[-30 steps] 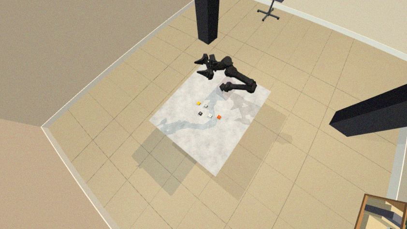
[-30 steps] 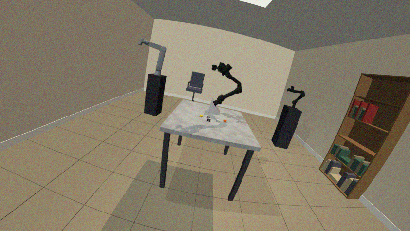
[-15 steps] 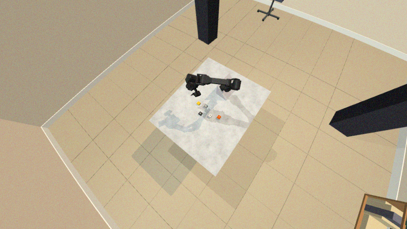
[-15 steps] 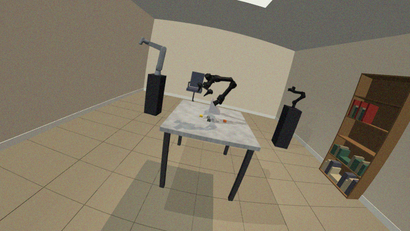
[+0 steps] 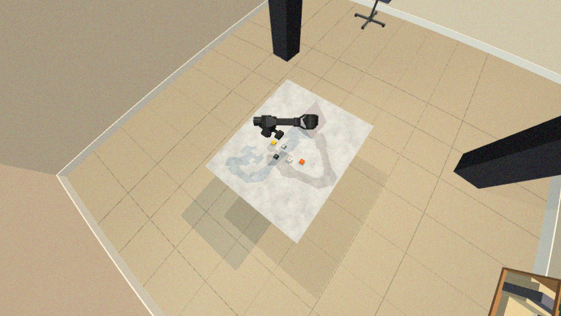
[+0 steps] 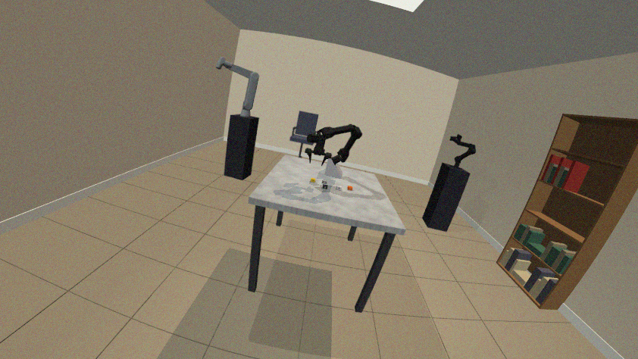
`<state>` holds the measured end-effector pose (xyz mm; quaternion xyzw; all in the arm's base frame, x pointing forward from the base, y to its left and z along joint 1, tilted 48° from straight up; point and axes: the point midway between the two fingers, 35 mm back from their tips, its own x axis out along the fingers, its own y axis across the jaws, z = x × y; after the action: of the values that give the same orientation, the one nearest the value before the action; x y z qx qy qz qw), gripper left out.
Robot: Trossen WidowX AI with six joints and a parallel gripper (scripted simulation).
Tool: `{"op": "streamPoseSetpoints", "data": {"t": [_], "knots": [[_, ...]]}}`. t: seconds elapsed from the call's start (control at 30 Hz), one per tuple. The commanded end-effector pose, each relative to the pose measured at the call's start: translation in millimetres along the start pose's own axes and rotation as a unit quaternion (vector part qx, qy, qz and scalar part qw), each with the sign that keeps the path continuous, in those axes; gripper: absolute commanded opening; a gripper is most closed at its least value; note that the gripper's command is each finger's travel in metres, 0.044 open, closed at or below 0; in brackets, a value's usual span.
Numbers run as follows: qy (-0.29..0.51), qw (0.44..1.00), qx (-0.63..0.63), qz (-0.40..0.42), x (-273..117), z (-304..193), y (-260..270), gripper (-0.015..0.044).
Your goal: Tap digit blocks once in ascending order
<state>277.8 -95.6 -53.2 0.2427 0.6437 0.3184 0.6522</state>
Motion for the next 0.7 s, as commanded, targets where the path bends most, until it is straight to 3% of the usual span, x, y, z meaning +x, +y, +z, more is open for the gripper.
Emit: {"op": "streamPoseSetpoints", "data": {"t": [0.0,0.43,0.67], "knots": [[0.001,1.0,-0.005,0.003,0,1,1,0.04],[0.001,1.0,-0.005,0.003,0,1,3,0.04],[0.001,1.0,-0.004,0.005,0,-7,82,0.04]]}}
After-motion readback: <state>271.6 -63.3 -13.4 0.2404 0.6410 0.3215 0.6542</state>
